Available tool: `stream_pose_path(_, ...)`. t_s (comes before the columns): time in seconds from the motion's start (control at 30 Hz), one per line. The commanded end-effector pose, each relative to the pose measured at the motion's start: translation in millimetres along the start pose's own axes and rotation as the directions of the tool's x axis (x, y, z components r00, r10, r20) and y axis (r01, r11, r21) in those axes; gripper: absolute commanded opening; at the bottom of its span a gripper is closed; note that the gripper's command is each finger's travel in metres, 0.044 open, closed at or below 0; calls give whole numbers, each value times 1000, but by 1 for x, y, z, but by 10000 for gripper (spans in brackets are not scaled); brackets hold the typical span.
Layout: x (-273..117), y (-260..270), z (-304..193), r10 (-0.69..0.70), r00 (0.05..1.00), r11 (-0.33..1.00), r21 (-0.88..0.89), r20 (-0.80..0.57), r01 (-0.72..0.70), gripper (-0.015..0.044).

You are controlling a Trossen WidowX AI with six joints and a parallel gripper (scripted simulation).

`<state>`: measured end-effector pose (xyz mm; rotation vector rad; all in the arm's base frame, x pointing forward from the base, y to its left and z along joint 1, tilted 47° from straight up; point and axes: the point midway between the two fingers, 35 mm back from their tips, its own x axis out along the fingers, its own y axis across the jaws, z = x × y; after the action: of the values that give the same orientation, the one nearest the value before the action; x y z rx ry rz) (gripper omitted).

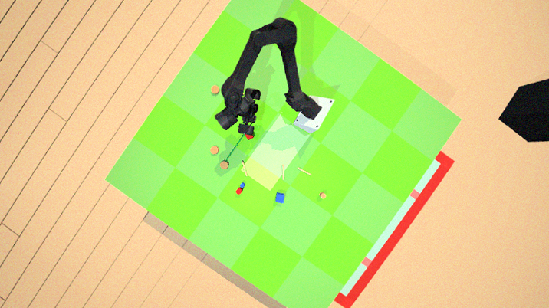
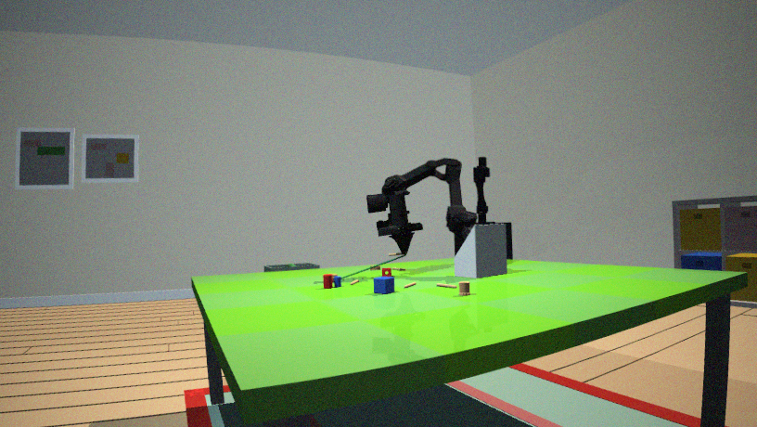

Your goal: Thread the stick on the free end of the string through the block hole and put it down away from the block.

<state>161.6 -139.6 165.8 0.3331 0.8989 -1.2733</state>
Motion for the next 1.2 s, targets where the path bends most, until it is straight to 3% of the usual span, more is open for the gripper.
stream_pose_path(0.0,0,-2,-2,-18,1000,988,-155,-16,15,0)
stream_pose_path(0.27,-2,0,-1,-28,999,897,-442,-26,13,0)
stream_pose_path(0.53,-4,1,0,-38,999,725,-689,-37,2,0)
stream_pose_path(0.87,-6,3,0,-52,997,420,-907,-49,-23,0)
stream_pose_path(1.17,-8,4,1,-65,996,94,-994,-60,-54,0)
